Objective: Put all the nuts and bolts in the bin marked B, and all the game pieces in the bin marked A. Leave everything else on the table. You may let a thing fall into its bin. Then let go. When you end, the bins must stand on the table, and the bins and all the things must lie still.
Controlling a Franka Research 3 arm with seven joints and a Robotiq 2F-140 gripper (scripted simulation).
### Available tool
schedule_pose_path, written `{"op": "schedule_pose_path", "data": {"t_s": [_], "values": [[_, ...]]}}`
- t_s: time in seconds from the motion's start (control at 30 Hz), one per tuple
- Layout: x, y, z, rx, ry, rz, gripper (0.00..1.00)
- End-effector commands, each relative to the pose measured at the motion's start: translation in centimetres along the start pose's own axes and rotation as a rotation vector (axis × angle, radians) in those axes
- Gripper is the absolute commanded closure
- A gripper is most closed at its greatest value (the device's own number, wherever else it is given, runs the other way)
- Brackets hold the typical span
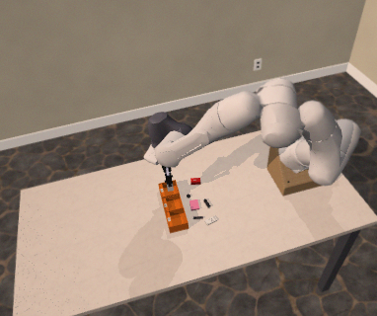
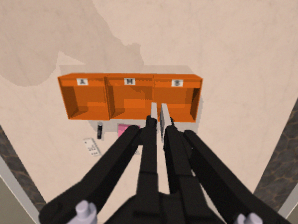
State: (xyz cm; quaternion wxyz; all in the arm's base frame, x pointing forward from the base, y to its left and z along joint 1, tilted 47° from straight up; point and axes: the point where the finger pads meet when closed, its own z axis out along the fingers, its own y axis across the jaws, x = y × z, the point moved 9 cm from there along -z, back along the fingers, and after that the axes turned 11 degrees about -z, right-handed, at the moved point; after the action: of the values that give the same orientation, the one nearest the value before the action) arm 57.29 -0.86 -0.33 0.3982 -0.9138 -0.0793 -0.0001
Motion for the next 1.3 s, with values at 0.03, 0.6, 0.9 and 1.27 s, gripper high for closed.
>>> {"op": "schedule_pose_path", "data": {"t_s": [0.03, 0.6, 0.9, 1.27], "values": [[0.5, -2.3, 0.0, -0.001, 0.009, 0.023, 0.95], [0.7, -3.7, 2.1, -0.001, 0.009, 0.023, 0.95], [0.7, -3.7, 4.0, -0.001, 0.009, 0.023, 0.95], [0.7, -3.7, 5.9, -0.001, 0.009, 0.023, 0.95]]}}
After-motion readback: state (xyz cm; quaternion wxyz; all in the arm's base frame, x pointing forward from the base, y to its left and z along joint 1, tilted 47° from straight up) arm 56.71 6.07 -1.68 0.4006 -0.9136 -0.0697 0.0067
